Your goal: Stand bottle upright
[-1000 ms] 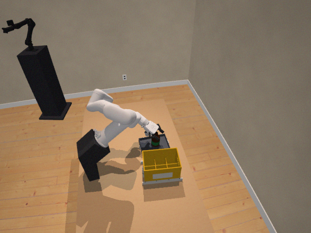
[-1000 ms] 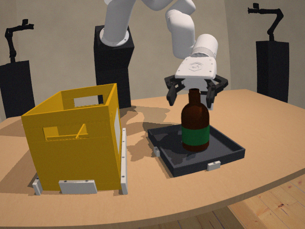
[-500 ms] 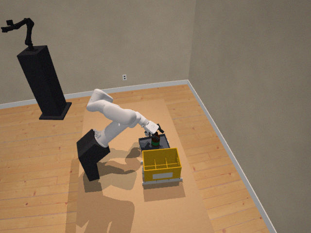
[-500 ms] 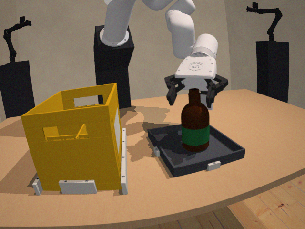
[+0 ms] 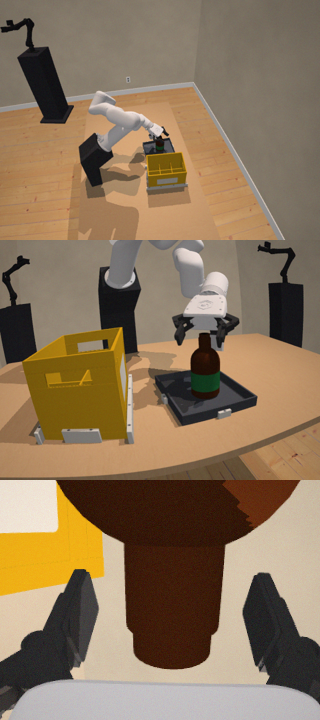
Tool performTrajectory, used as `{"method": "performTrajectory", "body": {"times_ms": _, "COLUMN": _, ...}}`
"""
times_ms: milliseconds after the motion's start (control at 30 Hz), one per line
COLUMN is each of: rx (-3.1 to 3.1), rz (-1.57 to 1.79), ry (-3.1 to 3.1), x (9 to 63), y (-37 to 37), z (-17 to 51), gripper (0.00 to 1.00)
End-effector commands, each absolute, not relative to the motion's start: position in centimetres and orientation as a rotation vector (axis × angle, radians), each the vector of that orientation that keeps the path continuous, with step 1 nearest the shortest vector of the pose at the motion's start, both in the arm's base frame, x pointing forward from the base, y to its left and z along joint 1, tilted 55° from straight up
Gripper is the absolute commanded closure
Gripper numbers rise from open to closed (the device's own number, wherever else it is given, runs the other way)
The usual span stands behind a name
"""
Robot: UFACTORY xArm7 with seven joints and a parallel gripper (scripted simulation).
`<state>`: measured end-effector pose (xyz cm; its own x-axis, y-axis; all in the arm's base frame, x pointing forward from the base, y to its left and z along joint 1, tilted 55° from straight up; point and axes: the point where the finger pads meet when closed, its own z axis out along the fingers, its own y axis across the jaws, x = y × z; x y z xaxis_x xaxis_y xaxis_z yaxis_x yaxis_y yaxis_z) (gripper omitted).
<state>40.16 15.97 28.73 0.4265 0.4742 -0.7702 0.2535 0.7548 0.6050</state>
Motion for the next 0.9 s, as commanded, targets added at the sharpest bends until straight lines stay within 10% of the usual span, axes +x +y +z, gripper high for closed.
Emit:
{"method": "performTrajectory", "body": {"times_ms": 0, "rx": 0.744, "rz": 0.158, "ry": 1.15, "x": 39.3, "y": 15.8, "z": 29.4, "gripper": 0.0}}
{"method": "performTrajectory", "body": {"times_ms": 867, "rx": 0.744, "rz": 0.158, "ry": 1.15, "x": 34.9, "y": 14.8, "z": 32.4, "gripper": 0.0}}
